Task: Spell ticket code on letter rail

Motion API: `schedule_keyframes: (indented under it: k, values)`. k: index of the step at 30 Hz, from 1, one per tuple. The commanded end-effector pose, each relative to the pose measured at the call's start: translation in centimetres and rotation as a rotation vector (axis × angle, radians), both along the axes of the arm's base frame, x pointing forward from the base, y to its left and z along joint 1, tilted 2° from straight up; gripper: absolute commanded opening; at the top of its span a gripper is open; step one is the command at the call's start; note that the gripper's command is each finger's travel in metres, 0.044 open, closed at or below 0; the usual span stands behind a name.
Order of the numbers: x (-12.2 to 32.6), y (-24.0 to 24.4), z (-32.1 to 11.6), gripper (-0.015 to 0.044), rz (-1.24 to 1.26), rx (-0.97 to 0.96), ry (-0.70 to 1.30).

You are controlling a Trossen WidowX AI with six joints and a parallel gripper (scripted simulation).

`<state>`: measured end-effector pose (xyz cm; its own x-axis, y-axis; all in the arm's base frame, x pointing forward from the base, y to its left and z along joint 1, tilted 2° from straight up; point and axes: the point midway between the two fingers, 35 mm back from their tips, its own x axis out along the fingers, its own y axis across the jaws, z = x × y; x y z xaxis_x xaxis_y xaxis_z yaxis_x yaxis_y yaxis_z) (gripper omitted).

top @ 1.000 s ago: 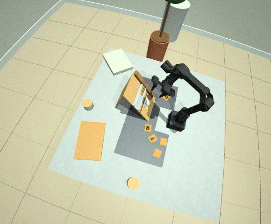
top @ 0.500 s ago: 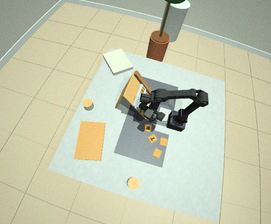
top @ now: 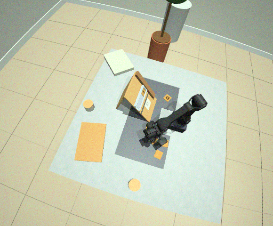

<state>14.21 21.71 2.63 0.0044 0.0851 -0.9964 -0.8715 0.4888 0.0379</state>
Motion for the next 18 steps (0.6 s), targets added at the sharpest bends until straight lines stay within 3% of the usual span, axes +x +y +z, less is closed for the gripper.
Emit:
schedule_keyframes:
  k: [1, 9, 18]
  values:
    - [-1.0, 0.2, -1.2, 0.0340, -0.049, -0.032, -0.012]
    - [-1.1, 0.4, -1.3, 0.0340, -0.049, -0.032, -0.012]
    - [-1.1, 0.7, -4.5, 0.0340, -0.049, -0.032, -0.012]
